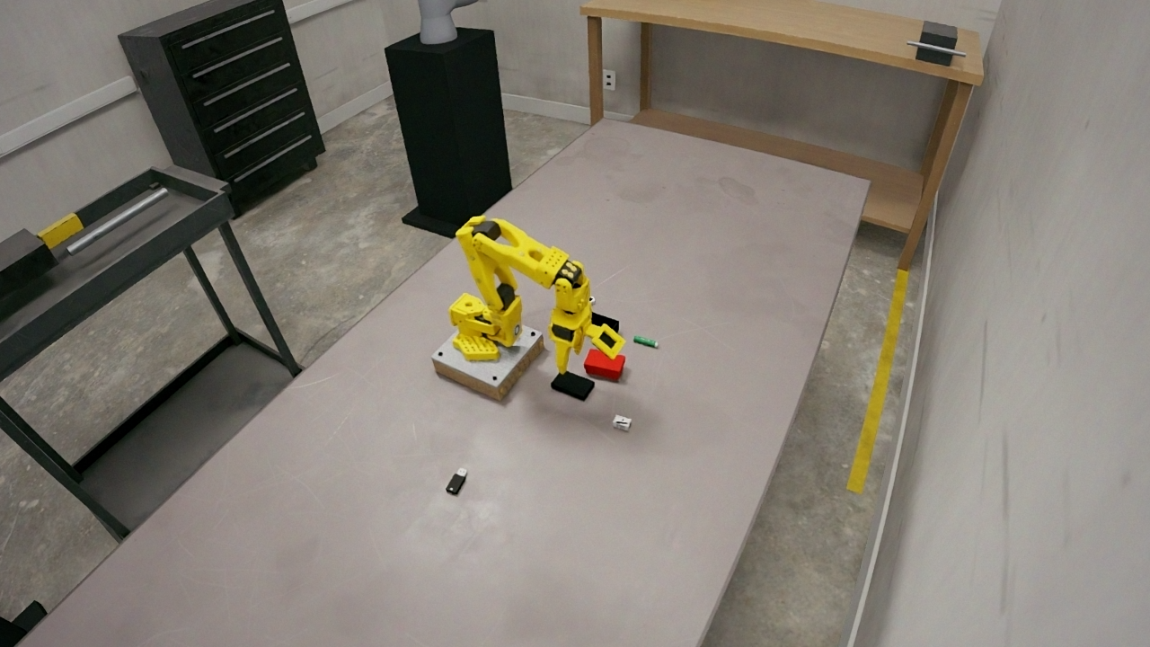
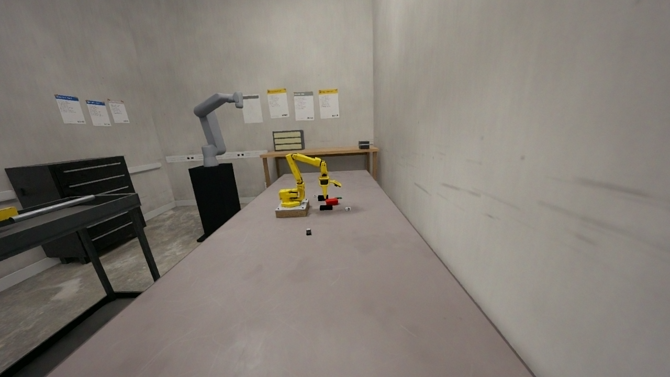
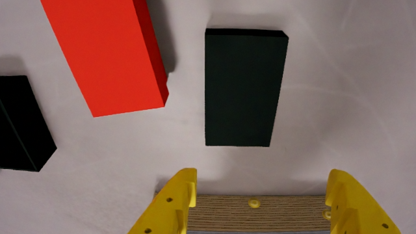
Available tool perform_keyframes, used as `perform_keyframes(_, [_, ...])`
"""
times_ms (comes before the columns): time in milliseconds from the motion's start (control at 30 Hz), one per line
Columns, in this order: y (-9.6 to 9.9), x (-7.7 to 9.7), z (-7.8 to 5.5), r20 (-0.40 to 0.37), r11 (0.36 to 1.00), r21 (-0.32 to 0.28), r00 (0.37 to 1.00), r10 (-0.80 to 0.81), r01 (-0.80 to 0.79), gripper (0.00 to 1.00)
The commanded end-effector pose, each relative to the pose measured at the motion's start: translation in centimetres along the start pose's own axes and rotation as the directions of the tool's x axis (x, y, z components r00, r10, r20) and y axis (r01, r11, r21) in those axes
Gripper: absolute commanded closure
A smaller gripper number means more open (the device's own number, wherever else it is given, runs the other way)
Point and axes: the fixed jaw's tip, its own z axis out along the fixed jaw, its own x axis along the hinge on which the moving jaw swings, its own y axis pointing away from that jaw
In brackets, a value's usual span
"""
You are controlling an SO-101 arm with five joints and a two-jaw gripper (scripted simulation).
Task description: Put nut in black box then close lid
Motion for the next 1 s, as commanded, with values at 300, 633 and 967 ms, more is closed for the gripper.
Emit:
perform_keyframes(300, [-0.08,0.25,0.29,0.0,1.0,-0.001,1.0,0.0,0.0,0.72])
perform_keyframes(633, [-0.03,0.25,0.28,0.0,1.0,-0.001,1.0,-0.014,0.014,0.72])
perform_keyframes(967, [0.12,0.23,0.27,0.0,0.998,-0.001,0.998,-0.061,0.061,0.72])
